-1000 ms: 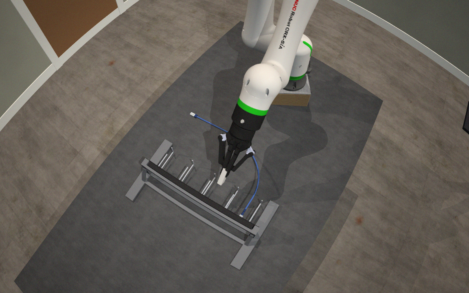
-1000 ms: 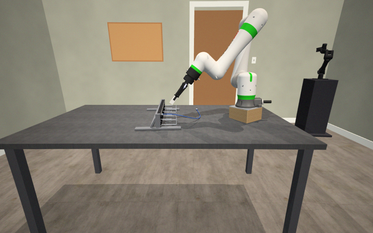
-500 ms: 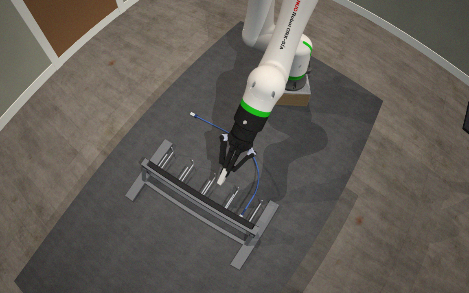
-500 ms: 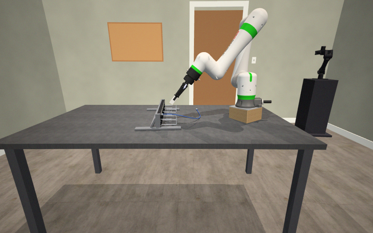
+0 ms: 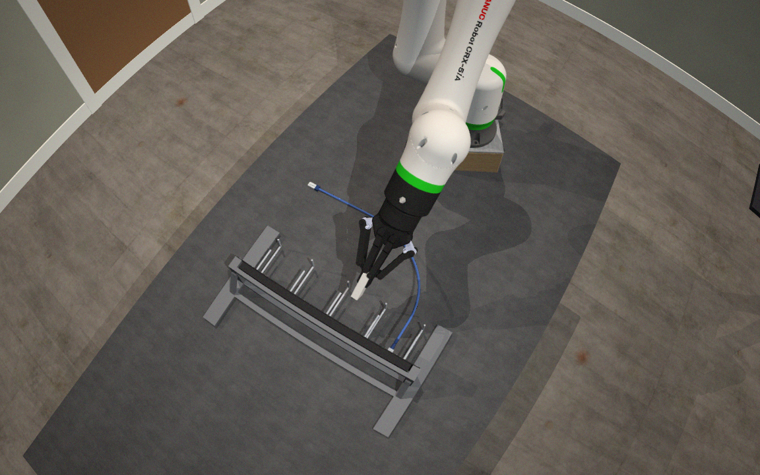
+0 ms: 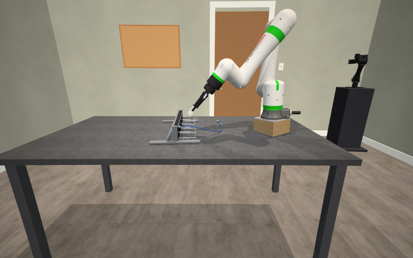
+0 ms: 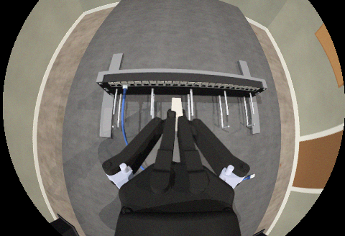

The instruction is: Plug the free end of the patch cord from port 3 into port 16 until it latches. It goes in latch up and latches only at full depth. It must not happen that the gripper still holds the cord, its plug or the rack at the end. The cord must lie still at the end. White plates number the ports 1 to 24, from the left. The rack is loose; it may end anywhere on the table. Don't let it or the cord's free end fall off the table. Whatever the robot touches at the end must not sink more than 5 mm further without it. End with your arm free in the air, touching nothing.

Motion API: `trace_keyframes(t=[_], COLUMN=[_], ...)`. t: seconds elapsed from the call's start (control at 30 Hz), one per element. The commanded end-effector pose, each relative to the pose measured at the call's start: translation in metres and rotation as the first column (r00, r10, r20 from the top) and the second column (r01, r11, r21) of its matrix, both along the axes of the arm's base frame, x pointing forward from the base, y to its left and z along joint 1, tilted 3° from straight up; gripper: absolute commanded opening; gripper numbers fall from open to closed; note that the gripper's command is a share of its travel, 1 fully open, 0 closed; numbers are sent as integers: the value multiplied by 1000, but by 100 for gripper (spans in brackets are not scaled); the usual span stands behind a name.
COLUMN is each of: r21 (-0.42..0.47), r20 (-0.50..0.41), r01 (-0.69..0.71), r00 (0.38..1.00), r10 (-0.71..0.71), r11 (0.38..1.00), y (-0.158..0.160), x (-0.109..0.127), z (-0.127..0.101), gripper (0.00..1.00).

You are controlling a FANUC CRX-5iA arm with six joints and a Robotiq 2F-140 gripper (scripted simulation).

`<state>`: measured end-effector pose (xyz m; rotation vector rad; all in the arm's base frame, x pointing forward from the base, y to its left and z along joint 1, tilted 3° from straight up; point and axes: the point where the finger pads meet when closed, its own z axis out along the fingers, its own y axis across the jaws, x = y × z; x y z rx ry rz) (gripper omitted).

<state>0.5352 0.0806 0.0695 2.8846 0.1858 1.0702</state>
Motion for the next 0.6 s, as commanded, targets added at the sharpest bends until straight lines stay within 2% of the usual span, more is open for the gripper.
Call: trace_keyframes(t=[0.0, 0.57], r21=[74, 77], r20=[258, 269], r01=[-76, -80], r00=[965, 962], r10=[55, 57], r11=[994, 994], y=[0, 0], x=[0, 0], z=[-1, -1], gripper=[0, 0])
